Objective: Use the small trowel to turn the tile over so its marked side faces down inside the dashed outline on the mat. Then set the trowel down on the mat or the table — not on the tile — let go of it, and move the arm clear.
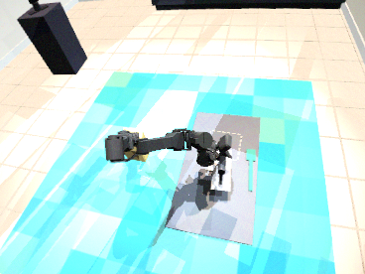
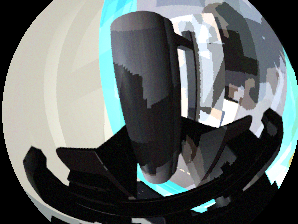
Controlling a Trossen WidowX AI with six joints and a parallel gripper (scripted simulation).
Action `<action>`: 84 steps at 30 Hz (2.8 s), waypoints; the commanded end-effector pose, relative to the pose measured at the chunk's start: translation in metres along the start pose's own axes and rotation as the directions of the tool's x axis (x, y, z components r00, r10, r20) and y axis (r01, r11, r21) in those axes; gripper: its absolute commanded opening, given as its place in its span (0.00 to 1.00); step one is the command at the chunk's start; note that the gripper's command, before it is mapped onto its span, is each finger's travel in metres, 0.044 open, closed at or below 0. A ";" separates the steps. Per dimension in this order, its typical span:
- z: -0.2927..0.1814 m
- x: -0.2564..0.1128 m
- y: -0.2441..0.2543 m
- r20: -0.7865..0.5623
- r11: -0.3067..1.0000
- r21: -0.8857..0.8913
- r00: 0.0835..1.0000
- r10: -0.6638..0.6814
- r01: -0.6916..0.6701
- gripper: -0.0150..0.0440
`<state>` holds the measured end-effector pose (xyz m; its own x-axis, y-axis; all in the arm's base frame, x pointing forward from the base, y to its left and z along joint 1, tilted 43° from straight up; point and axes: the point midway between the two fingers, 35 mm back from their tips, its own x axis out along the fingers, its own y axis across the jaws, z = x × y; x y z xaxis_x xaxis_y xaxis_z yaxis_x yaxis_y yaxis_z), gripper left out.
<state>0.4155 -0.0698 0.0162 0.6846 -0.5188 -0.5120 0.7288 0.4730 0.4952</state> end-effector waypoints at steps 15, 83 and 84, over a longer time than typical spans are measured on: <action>0.095 -0.018 -0.023 0.136 1.000 0.009 0.991 0.016 -0.018 0.25; 0.055 0.009 -0.051 0.129 1.000 0.016 0.991 0.016 -0.018 0.25; 0.056 0.009 -0.051 0.123 1.000 0.023 0.992 0.016 -0.019 0.25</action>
<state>0.3817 -0.1424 0.0243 0.6795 -0.6090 -0.4091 0.7242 0.4673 0.5071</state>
